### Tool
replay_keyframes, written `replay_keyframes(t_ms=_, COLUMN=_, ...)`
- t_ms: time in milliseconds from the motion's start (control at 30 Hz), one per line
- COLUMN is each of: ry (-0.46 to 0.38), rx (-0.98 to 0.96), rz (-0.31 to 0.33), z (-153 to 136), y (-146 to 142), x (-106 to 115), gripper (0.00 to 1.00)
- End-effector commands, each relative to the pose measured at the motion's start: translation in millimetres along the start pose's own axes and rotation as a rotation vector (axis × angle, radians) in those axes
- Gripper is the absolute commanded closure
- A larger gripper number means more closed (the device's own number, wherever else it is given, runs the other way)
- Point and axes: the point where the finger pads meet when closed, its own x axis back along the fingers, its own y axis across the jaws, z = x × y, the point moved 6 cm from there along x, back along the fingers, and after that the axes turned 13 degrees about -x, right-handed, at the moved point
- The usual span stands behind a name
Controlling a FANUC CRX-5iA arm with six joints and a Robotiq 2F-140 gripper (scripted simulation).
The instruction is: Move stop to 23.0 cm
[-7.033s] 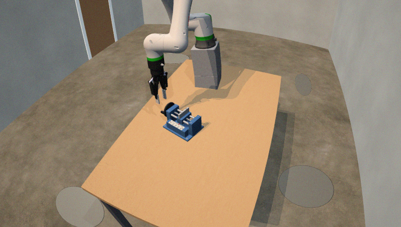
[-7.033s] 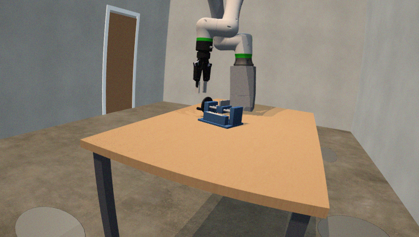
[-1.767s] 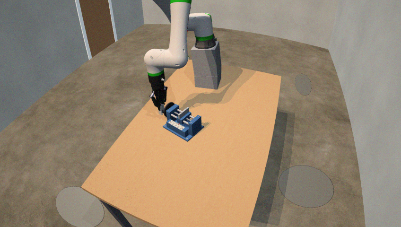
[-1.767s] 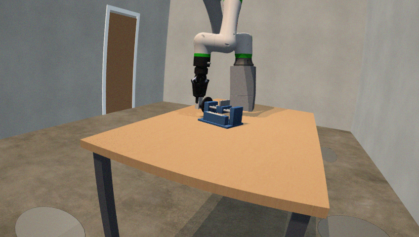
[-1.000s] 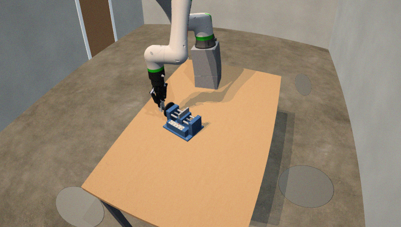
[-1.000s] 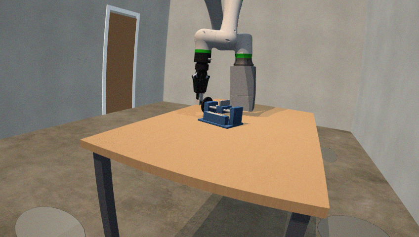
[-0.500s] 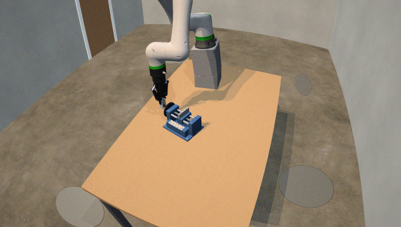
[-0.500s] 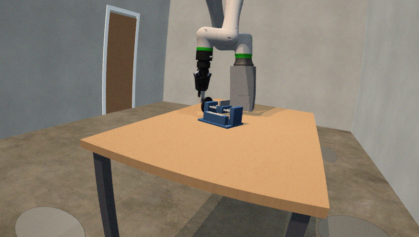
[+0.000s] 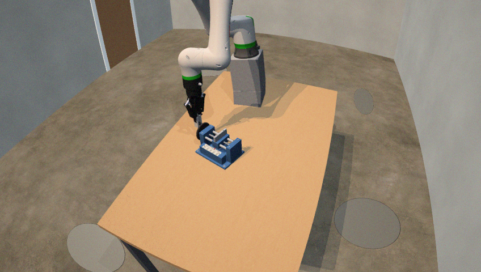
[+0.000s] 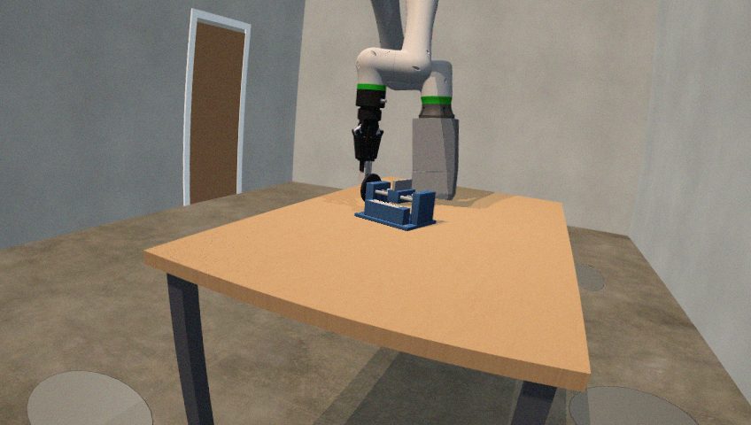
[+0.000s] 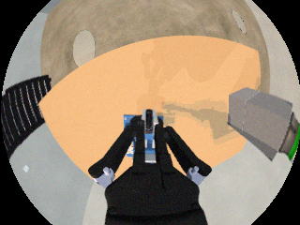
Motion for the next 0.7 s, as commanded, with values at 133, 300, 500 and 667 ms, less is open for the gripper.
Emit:
replay_keyframes(t_ms=133, ry=0.000, rx=0.000, rz=0.000, z=3, y=13, x=-4, gripper=0.96)
replay_keyframes(t_ms=300, ry=0.000, rx=0.000, rz=0.000, z=4, y=18, x=-8, gripper=0.96)
replay_keyframes(t_ms=500, ry=0.000, rx=0.000, rz=0.000, z=6, y=28, x=-20, gripper=0.96)
replay_keyframes(t_ms=667, ry=0.000, rx=0.000, rz=0.000, z=7, y=31, x=-32, gripper=0.96)
